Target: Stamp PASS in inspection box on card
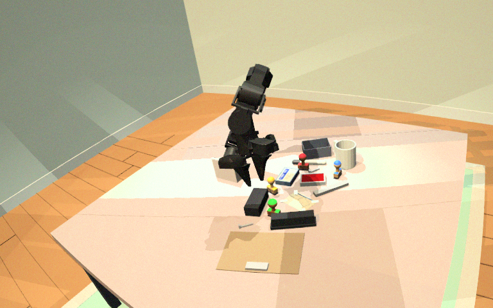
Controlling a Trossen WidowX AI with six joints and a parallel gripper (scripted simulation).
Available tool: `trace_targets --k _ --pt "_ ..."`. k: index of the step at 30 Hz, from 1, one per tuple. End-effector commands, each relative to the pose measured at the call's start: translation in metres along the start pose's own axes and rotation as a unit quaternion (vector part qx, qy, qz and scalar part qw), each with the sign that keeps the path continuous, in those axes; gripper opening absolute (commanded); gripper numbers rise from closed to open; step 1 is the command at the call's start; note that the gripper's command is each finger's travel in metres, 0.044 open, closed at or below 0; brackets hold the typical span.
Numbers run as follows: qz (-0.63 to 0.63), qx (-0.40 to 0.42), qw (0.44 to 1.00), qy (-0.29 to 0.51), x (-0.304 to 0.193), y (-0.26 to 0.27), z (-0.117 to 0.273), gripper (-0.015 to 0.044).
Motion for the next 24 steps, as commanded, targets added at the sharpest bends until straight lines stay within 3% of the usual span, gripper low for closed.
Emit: trace_targets --k 1,5,24 --pt "0.049 0.074 0.992 0.089 0.016 0.033 -0.042 0.023" --pt "0.065 0.102 0.985 0.123 0.015 0.045 -0.056 0.023" --pt "0.066 0.102 0.985 0.123 0.009 0.048 -0.079 0.023"
Point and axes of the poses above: the point midway between the two fingers, 35 mm back from their tips, its own z axis back along the fingers, its own y axis across the jaws, x = y × z, the point moved 8 cm from there along z, back along the fingers, and after that the axes turned 2 degrees about -z, right-handed, at the moved point
